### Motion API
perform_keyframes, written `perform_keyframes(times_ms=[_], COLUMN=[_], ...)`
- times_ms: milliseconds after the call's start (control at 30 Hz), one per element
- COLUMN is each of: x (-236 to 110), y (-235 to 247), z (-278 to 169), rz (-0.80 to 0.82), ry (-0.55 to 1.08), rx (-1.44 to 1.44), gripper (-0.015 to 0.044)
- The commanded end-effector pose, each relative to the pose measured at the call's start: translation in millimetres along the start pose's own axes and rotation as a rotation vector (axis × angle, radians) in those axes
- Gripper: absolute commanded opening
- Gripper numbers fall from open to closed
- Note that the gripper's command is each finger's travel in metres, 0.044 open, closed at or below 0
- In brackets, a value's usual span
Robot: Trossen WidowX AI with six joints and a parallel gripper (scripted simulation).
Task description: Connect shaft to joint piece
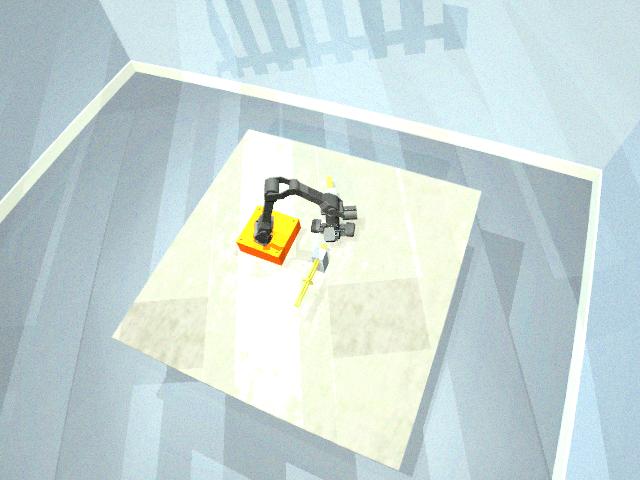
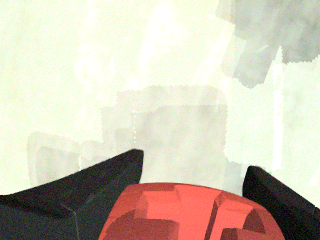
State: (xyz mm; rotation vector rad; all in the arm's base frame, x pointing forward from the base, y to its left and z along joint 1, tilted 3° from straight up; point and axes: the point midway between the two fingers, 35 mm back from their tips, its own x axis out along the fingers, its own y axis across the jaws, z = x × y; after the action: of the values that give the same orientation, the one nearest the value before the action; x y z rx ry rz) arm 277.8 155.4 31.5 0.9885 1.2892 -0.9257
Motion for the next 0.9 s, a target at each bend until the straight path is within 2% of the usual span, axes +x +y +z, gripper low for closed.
perform_keyframes(times_ms=[0, 367, 867], x=[-1.9, -6.0, -6.4], y=[-3.2, -10.8, -10.4], z=[0.2, -0.1, 0.2], rz=[-0.005, -0.028, -0.023], ry=[-0.038, -0.128, -0.13], rx=[0.066, 0.212, 0.216], gripper=[0.0, 0.0, 0.0])
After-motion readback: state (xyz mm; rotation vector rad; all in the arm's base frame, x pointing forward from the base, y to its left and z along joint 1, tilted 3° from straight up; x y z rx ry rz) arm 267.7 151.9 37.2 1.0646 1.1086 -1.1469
